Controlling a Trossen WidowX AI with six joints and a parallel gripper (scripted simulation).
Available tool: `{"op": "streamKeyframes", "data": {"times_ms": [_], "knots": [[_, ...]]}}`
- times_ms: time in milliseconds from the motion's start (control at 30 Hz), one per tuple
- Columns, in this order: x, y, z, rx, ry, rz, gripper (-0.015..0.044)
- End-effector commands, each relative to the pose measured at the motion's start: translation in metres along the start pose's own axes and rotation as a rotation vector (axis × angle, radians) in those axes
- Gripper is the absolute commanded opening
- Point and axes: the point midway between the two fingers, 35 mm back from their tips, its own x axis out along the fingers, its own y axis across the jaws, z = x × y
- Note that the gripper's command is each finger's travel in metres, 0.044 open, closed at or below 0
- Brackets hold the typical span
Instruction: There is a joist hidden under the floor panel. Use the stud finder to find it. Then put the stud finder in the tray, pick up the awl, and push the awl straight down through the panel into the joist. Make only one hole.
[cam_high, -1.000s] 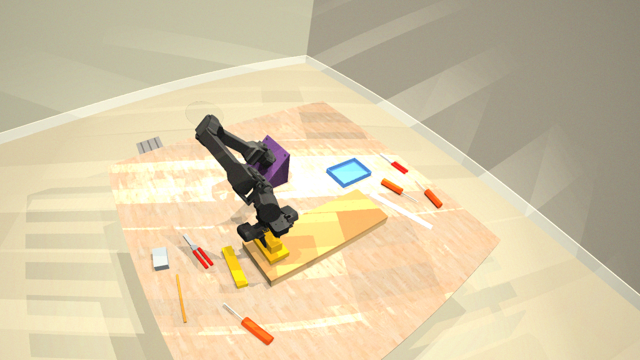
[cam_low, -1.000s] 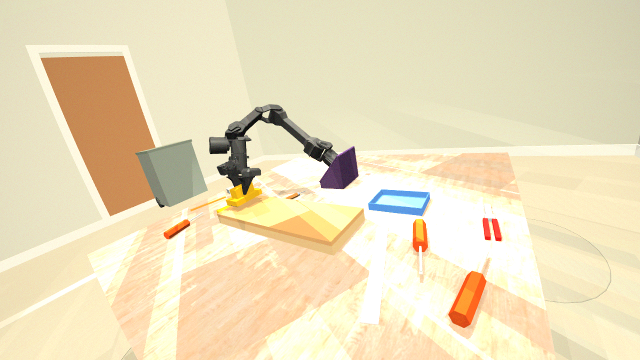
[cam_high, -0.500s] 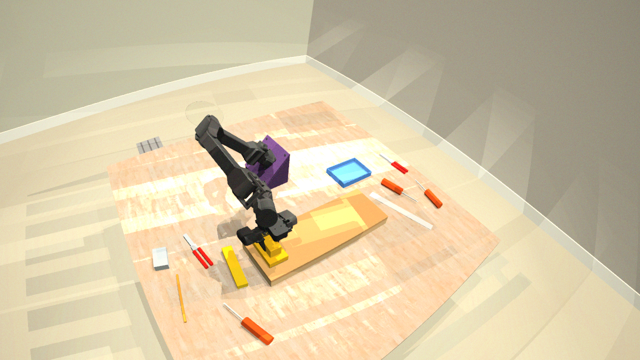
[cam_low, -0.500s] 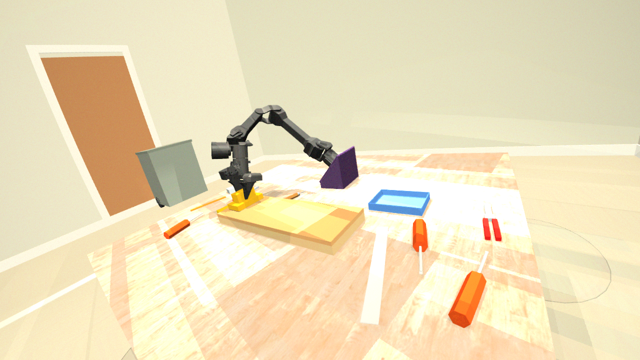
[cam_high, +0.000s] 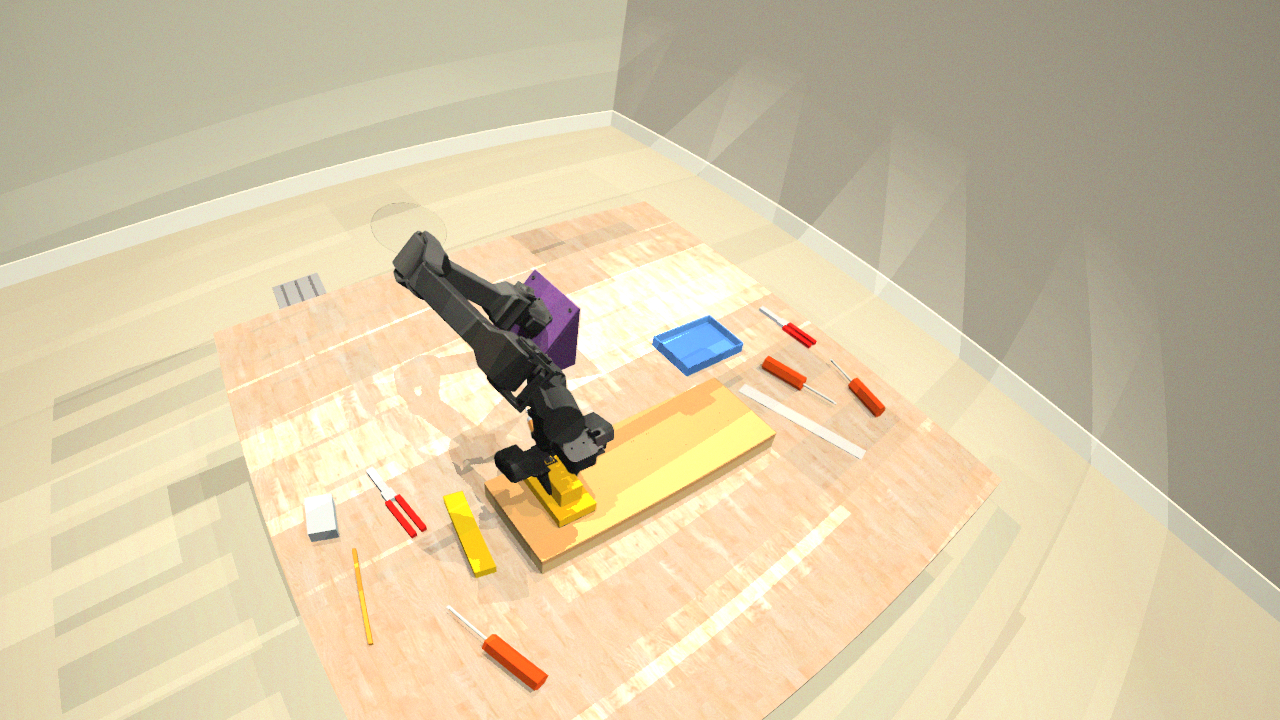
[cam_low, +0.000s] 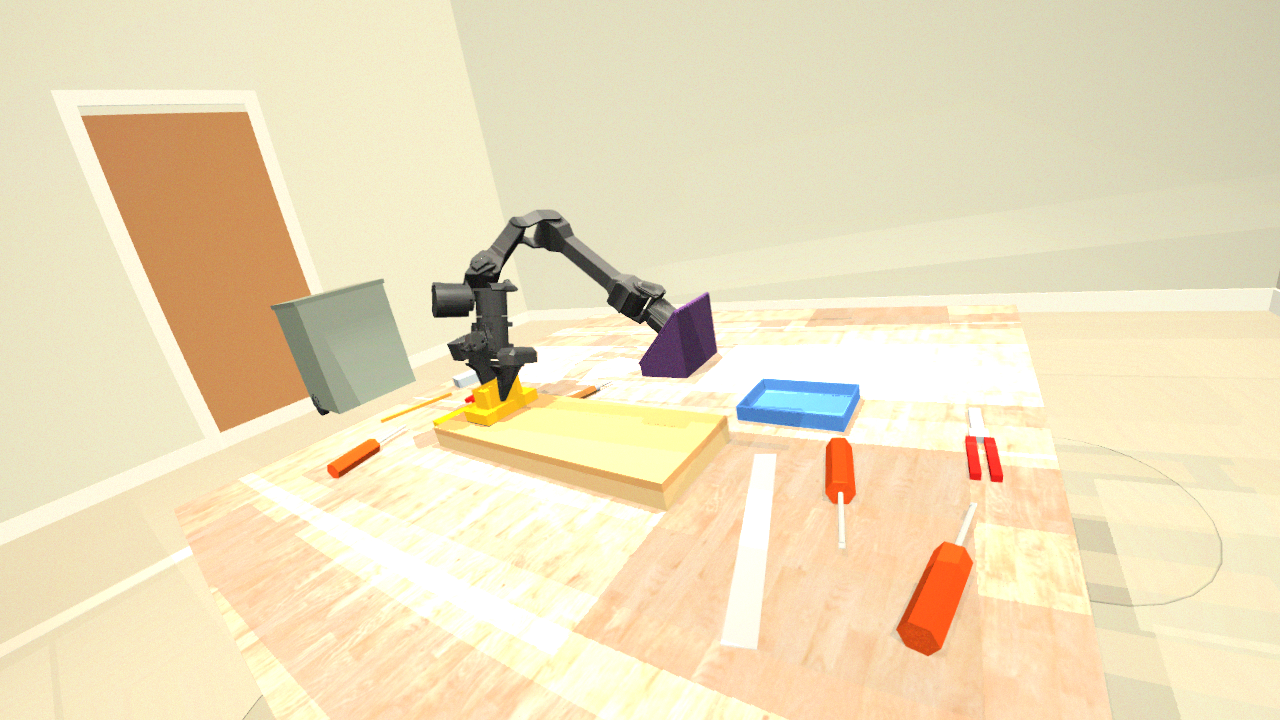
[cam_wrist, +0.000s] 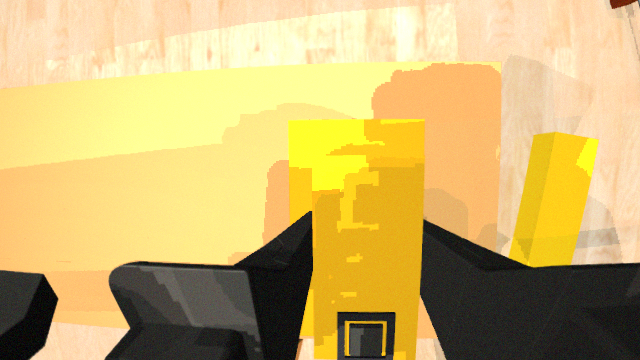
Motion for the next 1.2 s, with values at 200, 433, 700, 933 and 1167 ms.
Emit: {"op": "streamKeyframes", "data": {"times_ms": [200, 433, 700, 933, 1167], "knots": [[0.000, 0.042, -0.001, -0.008, 0.000, 0.010, 0.0000], [0.000, 0.069, -0.002, -0.008, 0.001, 0.011, 0.0000], [0.000, 0.098, -0.002, -0.008, 0.001, 0.012, 0.0000], [-0.001, 0.125, -0.002, -0.007, 0.001, 0.013, 0.0000], [-0.001, 0.151, -0.003, -0.007, 0.001, 0.014, 0.0000]]}}
